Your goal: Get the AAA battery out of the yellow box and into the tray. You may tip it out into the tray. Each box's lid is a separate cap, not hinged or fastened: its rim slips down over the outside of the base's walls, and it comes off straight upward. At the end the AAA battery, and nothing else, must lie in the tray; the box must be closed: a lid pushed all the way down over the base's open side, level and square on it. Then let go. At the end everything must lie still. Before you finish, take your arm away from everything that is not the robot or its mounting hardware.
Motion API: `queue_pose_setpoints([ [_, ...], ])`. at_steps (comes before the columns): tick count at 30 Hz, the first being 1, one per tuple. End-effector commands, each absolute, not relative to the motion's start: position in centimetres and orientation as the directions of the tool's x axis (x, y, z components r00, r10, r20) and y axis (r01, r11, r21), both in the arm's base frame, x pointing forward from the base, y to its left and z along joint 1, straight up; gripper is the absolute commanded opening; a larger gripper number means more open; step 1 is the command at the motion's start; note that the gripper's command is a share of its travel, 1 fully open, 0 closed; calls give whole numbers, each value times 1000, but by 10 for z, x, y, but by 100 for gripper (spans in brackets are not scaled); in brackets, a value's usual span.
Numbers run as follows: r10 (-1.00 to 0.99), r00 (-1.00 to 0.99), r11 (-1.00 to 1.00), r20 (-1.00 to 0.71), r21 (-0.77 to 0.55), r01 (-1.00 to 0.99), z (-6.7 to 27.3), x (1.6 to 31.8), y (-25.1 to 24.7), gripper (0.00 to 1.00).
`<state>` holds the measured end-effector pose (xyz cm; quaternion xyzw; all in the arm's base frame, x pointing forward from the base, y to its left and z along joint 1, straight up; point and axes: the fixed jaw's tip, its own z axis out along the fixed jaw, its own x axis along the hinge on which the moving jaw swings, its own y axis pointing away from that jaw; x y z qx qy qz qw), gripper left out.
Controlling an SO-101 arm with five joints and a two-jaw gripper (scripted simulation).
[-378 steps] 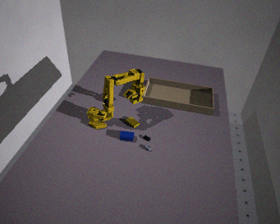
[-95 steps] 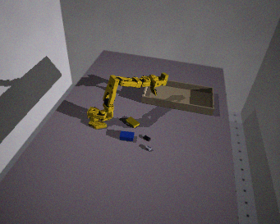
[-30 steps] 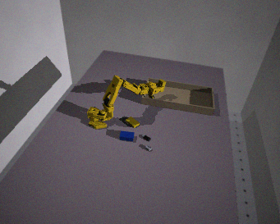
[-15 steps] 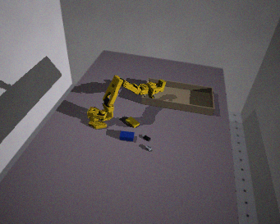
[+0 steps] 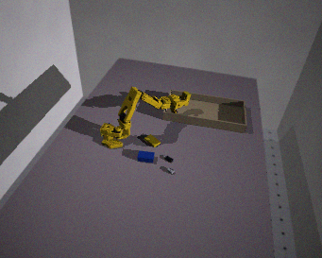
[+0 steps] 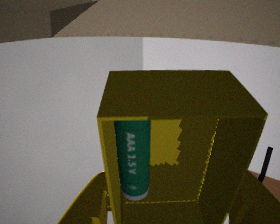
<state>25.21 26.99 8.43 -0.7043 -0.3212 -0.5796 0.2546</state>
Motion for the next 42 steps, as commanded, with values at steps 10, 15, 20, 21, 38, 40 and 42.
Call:
queue_pose_setpoints([
  [10, 117, 98, -667, 988, 5, 745, 91, 253, 270, 20],
  [15, 83, 70, -667, 994, 3, 745, 94, 253, 271, 20],
  [20, 58, 49, -667, 997, 2, 745, 96, 253, 271, 20],
  [21, 50, 42, -667, 998, 2, 745, 96, 253, 271, 20],
  [38, 0, 0, -667, 1000, 0, 745, 100, 253, 270, 20],
  [40, 0, 0, -667, 1000, 0, 745, 100, 253, 270, 20],
  [42, 0, 0, -667, 1000, 0, 745, 100, 253, 270, 20],
])
